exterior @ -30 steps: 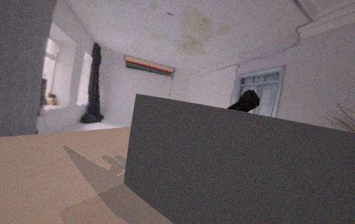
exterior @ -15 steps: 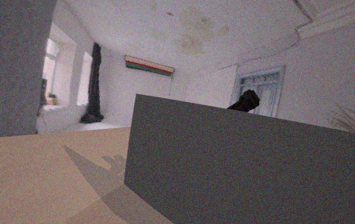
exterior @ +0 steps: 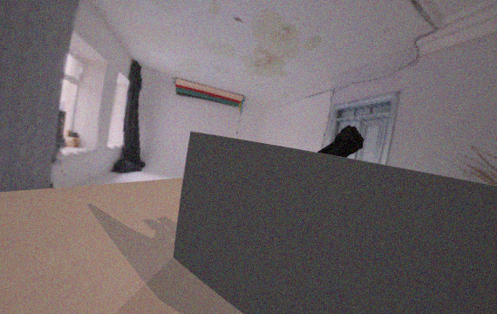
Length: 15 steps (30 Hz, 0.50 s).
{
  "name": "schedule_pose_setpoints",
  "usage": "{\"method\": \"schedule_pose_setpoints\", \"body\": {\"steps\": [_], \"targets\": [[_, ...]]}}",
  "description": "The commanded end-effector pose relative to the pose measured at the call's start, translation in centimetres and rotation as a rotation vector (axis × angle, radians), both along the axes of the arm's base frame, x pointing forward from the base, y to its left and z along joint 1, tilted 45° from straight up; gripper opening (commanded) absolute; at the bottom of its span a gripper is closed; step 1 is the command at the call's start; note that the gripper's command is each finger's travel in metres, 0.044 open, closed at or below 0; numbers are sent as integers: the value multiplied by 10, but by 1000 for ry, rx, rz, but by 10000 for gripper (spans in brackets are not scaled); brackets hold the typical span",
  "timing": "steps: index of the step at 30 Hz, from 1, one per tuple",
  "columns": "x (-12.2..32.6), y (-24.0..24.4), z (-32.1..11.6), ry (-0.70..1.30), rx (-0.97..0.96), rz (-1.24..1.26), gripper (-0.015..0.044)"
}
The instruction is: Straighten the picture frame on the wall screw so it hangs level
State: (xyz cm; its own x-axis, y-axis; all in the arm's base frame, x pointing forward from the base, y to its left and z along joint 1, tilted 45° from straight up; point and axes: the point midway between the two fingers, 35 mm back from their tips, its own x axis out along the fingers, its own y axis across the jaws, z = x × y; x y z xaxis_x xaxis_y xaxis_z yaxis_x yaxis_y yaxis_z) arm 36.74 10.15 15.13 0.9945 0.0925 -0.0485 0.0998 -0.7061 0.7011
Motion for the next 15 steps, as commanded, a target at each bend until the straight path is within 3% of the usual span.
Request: {"method": "schedule_pose_setpoints", "body": {"steps": [1,4,9,15], "targets": [[0,0,0,0,4,0,184],[0,0,0,0,4,0,260],[-6,1,2,2,18,-1,260],[-62,2,7,13,153,-11,260]]}}
